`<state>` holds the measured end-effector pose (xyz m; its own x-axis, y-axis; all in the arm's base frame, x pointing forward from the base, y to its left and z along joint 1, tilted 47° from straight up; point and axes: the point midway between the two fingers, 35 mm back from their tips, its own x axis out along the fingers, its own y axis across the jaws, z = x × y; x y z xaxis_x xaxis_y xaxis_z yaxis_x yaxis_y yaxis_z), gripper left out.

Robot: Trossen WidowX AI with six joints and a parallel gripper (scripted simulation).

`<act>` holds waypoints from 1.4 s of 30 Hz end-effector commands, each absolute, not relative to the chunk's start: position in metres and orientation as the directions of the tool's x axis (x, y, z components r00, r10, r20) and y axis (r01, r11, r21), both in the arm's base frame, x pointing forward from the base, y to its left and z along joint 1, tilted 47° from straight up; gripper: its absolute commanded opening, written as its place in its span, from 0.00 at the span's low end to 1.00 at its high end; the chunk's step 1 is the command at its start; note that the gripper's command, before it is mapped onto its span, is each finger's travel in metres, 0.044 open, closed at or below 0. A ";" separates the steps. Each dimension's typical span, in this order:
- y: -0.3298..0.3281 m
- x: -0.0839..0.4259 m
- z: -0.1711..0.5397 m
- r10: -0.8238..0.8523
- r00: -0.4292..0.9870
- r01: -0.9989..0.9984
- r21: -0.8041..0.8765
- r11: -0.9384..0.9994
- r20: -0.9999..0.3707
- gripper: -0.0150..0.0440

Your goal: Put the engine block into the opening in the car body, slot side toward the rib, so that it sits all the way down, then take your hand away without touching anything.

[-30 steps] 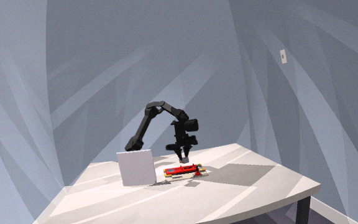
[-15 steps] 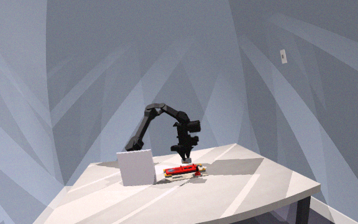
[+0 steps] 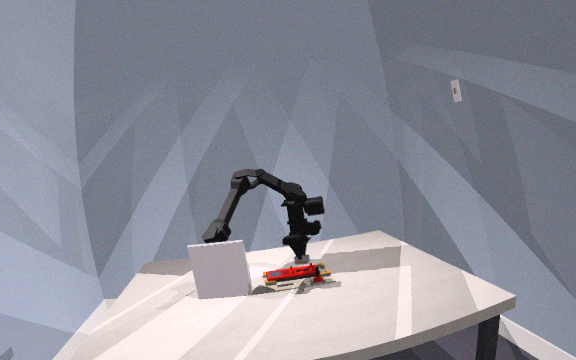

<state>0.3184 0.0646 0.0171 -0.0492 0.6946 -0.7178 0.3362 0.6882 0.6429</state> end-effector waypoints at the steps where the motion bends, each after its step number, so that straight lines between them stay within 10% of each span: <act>1: 0.077 0.318 0.023 0.703 -0.048 0.255 0.672 0.696 -0.710 0.25; 22: 0.130 0.312 0.048 0.733 -0.064 -0.118 0.735 0.668 -0.677 0.25; 28: 0.130 0.312 0.048 0.733 -0.064 -0.135 0.734 0.666 -0.677 0.52; 42: 0.130 0.312 0.048 0.733 -0.064 -0.160 0.732 0.662 -0.677 0.52</act>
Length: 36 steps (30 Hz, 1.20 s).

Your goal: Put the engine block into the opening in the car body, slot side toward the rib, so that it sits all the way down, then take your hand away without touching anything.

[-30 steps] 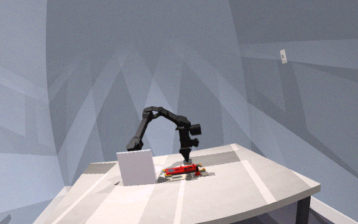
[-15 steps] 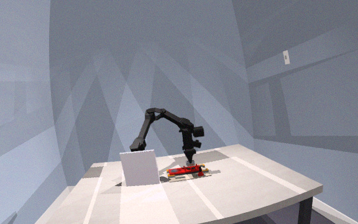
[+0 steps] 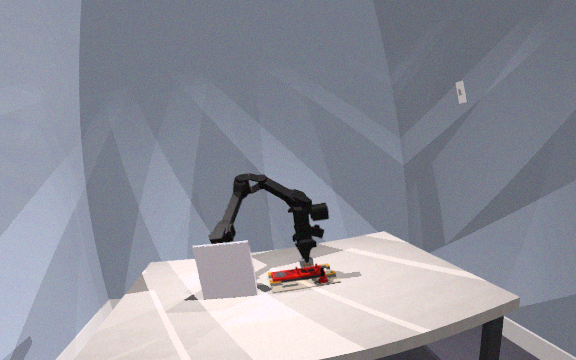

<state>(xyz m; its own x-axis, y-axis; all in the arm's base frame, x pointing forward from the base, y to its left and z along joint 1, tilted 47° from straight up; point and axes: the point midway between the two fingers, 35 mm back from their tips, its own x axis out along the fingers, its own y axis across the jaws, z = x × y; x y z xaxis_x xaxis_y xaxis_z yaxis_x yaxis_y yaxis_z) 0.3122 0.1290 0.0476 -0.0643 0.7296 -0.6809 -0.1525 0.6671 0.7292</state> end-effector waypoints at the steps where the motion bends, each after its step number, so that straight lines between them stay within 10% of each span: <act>1: 0.130 0.312 0.048 0.733 -0.064 -0.160 0.732 0.662 -0.677 0.52; 36: 0.130 0.313 0.049 0.733 -0.064 -0.275 0.718 0.639 -0.677 0.52</act>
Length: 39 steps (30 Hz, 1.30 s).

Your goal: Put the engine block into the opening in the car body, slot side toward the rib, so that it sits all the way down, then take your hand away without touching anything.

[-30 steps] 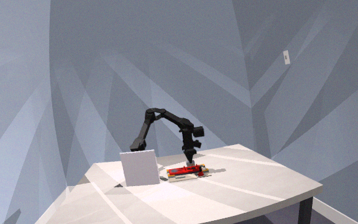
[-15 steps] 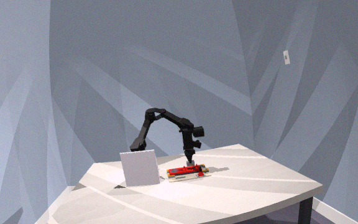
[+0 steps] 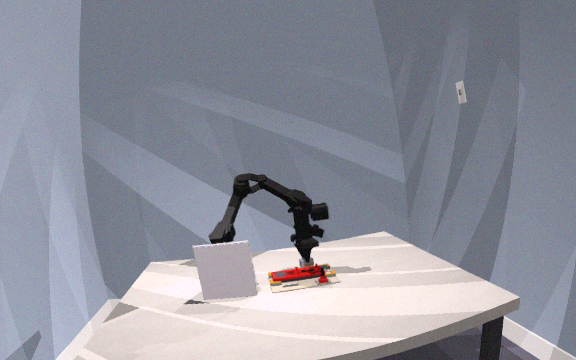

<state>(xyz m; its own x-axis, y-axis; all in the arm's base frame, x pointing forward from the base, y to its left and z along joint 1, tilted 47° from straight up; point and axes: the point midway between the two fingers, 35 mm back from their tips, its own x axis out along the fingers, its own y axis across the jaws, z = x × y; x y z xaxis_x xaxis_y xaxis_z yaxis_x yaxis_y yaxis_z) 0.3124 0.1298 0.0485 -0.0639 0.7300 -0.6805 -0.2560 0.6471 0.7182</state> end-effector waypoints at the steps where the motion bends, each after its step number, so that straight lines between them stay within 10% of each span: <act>1: 0.130 0.313 0.049 0.733 -0.064 -0.261 0.720 0.643 -0.677 0.52; 13: 0.131 0.313 0.049 0.733 -0.064 0.011 0.734 0.679 -0.677 0.52; 39: 0.135 0.312 0.046 0.733 -0.064 -0.091 0.736 0.671 -0.677 0.52</act>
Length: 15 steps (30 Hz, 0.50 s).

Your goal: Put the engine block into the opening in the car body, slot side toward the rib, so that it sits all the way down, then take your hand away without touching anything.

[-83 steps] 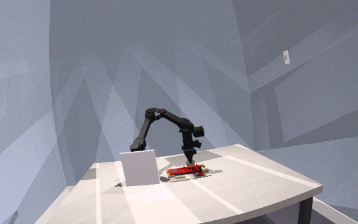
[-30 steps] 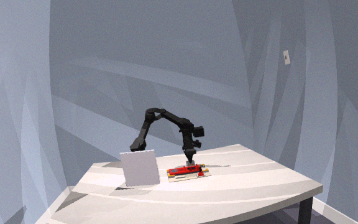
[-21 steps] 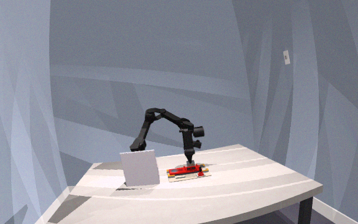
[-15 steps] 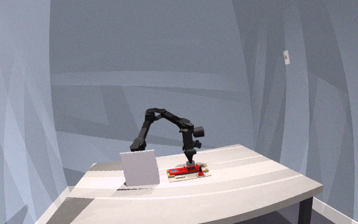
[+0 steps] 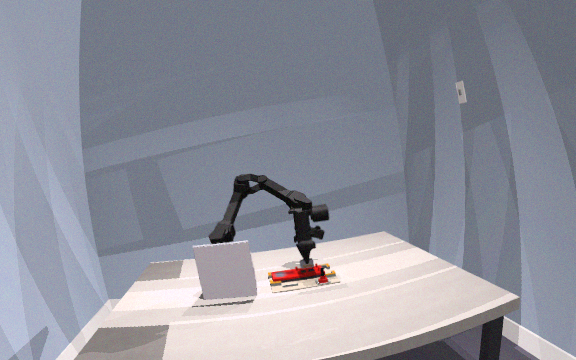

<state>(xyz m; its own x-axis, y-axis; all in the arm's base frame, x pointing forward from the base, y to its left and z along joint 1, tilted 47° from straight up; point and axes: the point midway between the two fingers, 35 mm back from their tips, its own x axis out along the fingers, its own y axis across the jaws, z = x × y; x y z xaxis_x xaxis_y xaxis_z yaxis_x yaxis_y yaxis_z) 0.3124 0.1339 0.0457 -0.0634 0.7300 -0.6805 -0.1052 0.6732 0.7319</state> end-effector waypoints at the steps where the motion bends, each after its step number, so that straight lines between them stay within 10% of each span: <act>1: 0.135 0.312 0.045 0.733 -0.064 -0.095 0.736 0.671 -0.677 0.52; 15: 0.137 0.312 0.043 0.733 -0.064 -0.129 0.734 0.666 -0.677 0.52</act>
<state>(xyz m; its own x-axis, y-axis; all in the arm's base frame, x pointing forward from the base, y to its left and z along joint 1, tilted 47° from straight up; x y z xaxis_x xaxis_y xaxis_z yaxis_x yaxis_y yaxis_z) 0.3123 0.1364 0.0435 -0.0633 0.7300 -0.6805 -0.1207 0.6713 0.7313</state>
